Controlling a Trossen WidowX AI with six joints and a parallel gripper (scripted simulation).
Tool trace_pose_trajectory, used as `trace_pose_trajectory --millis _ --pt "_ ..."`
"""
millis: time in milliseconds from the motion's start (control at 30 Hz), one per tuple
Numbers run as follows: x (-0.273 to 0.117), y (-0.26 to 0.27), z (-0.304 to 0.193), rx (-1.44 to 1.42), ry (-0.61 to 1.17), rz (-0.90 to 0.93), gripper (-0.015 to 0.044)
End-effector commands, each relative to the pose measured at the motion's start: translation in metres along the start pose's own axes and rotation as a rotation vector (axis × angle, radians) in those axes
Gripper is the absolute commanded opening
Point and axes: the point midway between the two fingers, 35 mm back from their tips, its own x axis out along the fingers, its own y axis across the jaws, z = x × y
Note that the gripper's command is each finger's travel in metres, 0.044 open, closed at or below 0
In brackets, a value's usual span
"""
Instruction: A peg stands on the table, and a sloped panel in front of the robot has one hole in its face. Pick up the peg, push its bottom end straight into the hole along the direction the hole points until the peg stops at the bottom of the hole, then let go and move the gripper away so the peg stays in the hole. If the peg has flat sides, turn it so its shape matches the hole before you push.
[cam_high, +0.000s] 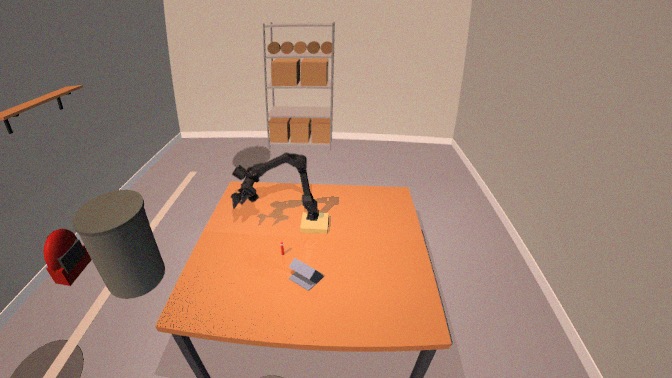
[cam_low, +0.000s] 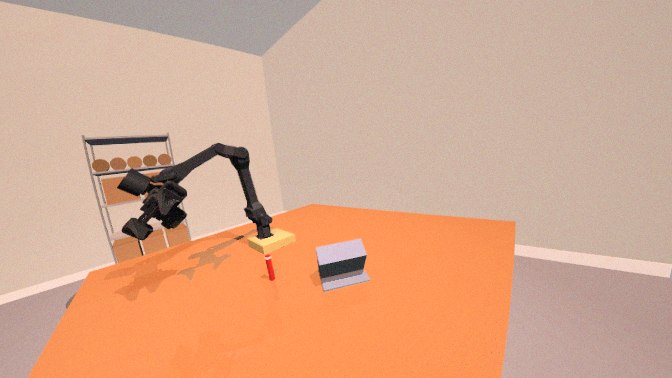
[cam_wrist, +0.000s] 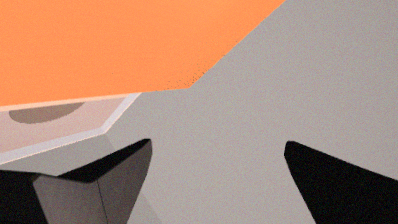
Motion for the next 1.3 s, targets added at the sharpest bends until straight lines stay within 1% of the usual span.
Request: trace_pose_trajectory --millis 0,33,667,1267 --pt "0.0 0.0 0.0 -0.004 -0.001 0.0 0.0426" --pt "0.001 -0.001 0.001 -0.016 -0.005 0.001 0.044" --pt "0.04 -0.019 0.026 -0.467 -0.157 0.006 0.044" --pt "0.07 -0.039 0.055 -0.915 -0.316 -0.057 0.044"
